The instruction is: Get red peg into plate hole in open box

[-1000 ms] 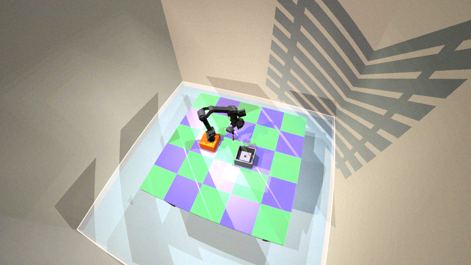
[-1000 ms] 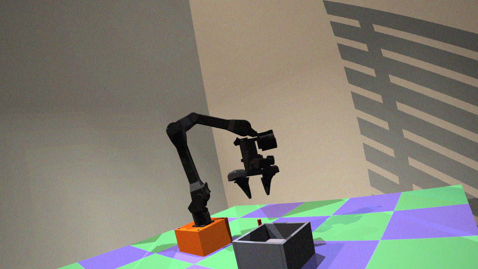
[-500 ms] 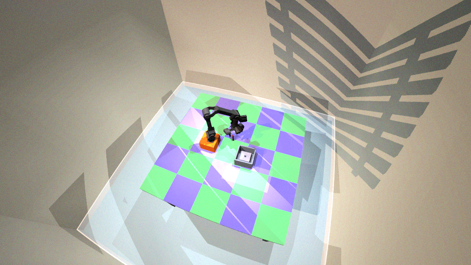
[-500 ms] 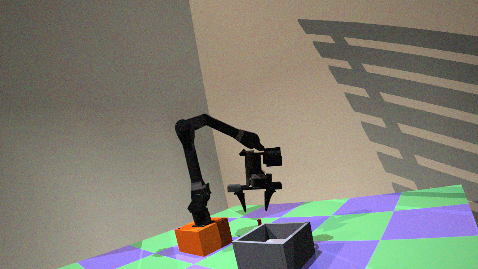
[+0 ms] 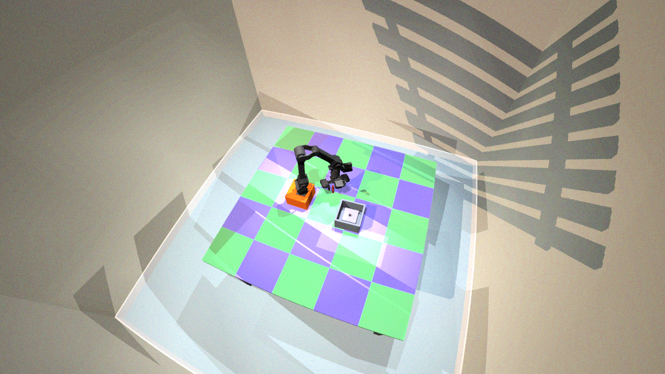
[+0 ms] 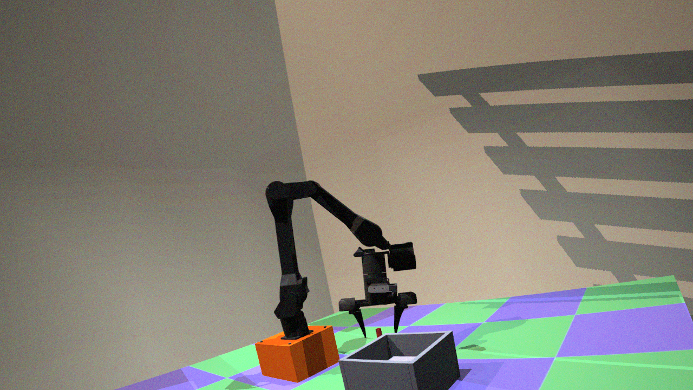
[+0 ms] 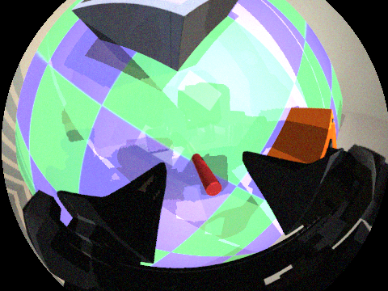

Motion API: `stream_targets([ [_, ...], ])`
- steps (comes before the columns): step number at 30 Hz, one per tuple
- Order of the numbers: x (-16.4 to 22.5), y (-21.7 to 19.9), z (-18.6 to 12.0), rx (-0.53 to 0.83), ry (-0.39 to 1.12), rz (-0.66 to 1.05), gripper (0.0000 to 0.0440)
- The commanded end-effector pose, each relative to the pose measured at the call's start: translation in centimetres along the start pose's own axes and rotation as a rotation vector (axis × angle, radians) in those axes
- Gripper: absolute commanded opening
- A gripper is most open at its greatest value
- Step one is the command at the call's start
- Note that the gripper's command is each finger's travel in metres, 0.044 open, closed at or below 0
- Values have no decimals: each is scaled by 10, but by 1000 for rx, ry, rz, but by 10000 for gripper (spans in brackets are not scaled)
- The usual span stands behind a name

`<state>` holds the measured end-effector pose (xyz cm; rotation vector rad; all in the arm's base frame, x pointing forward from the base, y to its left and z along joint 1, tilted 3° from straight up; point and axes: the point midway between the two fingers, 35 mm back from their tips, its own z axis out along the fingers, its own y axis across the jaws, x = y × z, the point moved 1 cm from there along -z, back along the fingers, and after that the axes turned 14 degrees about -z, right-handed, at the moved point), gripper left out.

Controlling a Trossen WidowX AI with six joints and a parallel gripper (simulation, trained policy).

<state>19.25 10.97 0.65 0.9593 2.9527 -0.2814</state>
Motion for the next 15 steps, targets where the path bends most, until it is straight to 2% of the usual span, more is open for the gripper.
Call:
stream_targets([
  [1,3,2,12,-16,3,28,350],
  [8,9,5,29,-40,5,62,335],
  [10,11,4,33,-39,10,69,305],
  [15,15,4,39,-35,36,89,188],
])
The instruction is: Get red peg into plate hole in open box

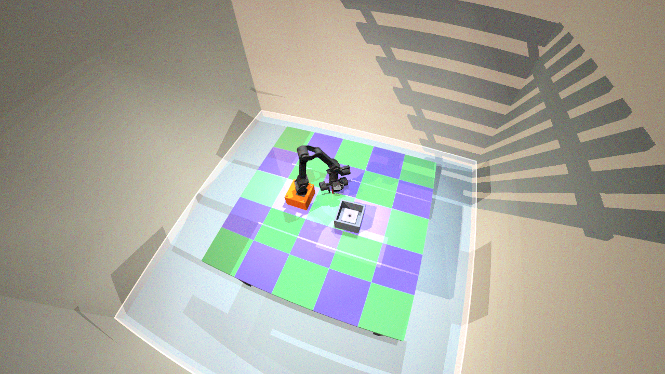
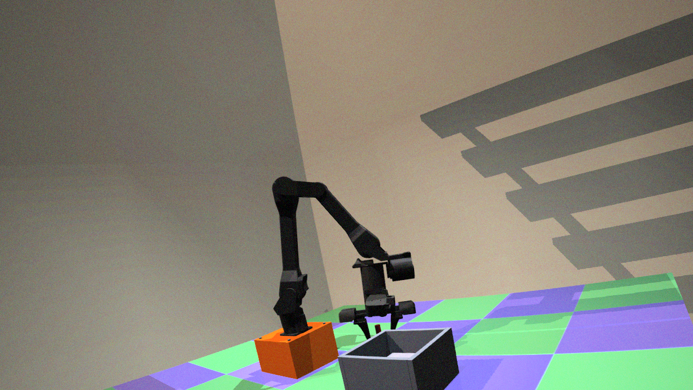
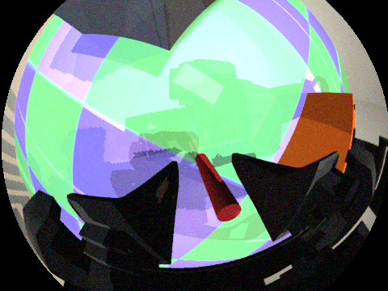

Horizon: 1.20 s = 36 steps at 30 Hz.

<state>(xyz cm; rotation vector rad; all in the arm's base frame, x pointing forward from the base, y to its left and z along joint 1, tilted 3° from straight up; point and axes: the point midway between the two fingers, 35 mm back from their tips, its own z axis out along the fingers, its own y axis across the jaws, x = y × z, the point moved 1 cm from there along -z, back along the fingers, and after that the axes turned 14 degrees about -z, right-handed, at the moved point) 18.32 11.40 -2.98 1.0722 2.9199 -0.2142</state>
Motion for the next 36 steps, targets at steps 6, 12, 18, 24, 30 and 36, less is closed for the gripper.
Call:
stream_targets([
  [6,1,4,2,-1,60,18,31],
  [12,-8,6,-7,-20,24,-1,0],
  [18,-18,6,-23,-34,-32,-37,0],
  [24,-31,7,-41,-49,-86,-71,0],
  [30,-47,9,-61,-62,-141,-101,0],
  [36,-66,12,-82,-74,-187,-115,0],
])
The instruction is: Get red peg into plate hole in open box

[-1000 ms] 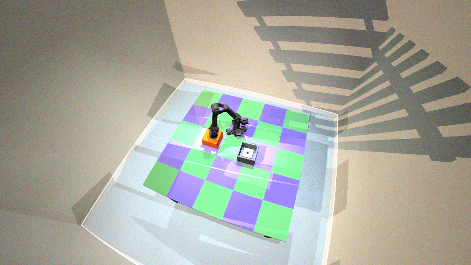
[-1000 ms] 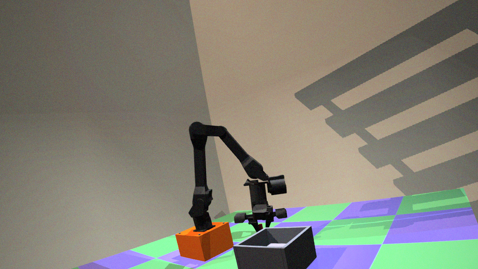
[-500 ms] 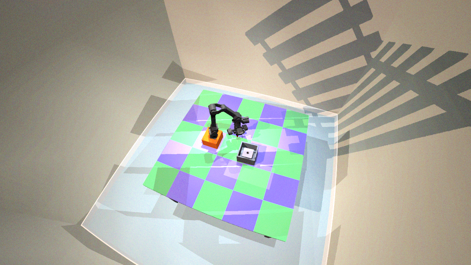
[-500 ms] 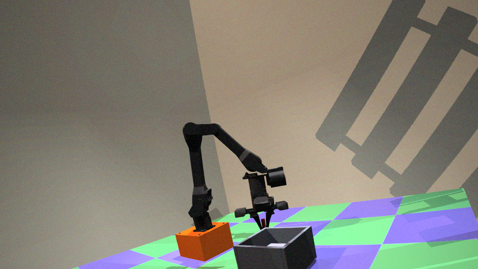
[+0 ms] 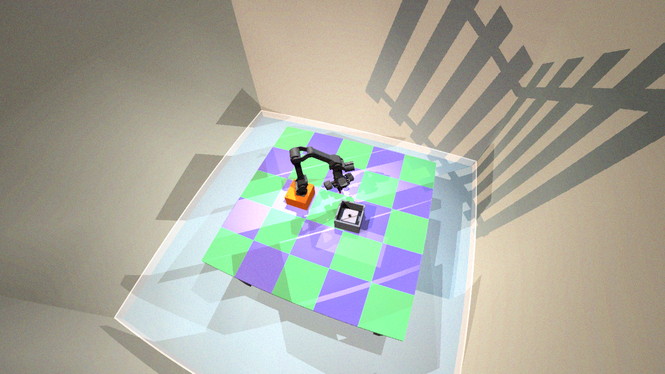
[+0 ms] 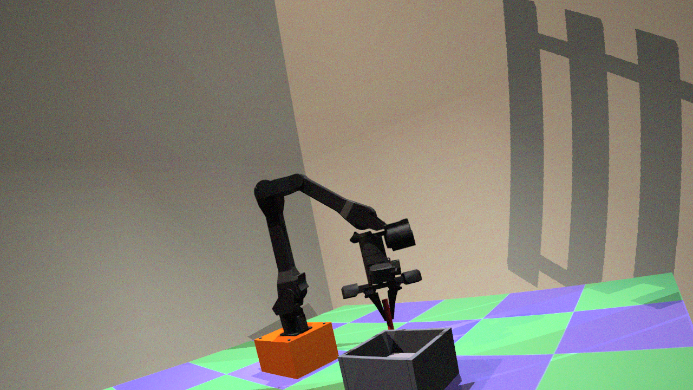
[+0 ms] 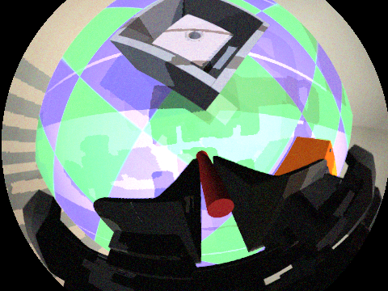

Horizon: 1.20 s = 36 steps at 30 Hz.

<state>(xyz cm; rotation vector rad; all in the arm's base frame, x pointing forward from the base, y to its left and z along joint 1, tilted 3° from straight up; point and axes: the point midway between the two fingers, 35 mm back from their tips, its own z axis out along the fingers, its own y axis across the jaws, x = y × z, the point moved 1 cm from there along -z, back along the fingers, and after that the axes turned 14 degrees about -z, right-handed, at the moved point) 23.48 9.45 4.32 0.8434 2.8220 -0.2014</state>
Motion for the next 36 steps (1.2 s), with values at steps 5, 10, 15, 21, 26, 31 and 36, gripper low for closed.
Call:
stream_targets([
  [5,-32,2,-22,-17,-56,-2,0],
  [10,-55,1,-32,-22,-81,10,0],
  [15,-76,-6,-36,-17,-88,33,0],
  [21,-98,-17,-34,-14,-81,76,0],
  [26,-116,-27,-29,-16,-79,113,0],
  [31,-133,-36,-21,-15,-75,149,0],
  [36,-148,-45,-12,-17,-66,182,1],
])
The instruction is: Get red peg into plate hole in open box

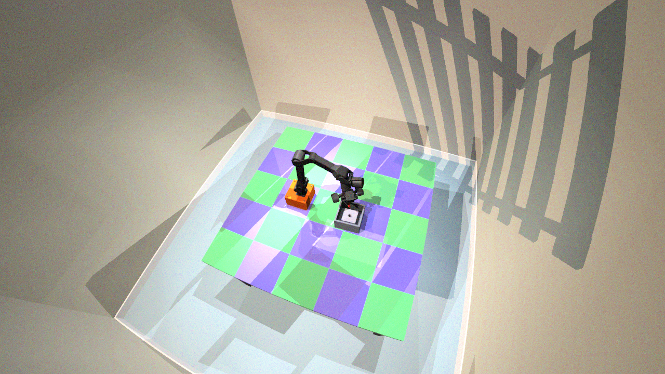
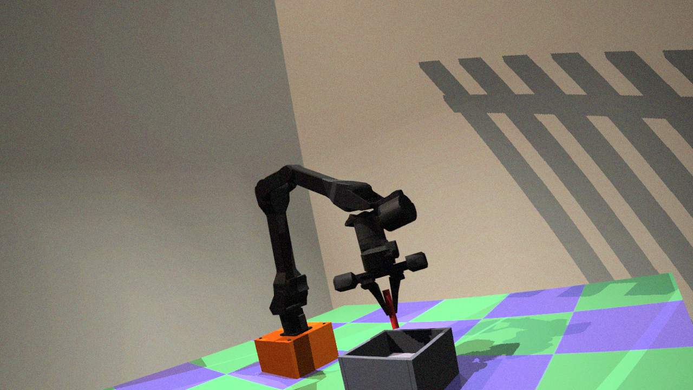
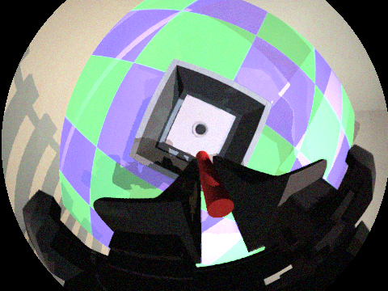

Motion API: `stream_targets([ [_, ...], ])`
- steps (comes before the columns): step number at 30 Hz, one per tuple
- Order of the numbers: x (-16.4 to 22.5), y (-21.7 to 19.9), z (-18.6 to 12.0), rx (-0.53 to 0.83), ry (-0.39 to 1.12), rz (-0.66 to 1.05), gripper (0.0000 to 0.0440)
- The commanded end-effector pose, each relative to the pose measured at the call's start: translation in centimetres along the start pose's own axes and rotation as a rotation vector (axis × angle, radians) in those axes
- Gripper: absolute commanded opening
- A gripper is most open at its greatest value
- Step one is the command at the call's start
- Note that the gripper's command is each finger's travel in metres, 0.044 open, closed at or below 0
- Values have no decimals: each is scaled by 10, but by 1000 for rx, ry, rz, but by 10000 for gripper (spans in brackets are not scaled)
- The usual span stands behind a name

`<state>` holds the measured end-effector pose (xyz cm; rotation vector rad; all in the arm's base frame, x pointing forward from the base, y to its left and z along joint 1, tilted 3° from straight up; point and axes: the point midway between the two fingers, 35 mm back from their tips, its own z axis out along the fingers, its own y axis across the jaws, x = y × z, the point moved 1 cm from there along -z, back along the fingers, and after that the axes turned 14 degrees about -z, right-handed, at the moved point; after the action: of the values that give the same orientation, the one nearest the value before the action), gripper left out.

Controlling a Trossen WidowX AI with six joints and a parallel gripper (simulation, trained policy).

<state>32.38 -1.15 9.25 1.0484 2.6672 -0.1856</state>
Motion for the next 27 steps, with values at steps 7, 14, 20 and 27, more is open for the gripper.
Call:
stream_targets([
  [7,-22,-7,22,-5,29,43,3],
  [14,-24,-10,46,3,65,50,13],
  [20,-23,-13,65,23,95,23,140],
  [27,-36,-8,74,25,90,-1,216],
])
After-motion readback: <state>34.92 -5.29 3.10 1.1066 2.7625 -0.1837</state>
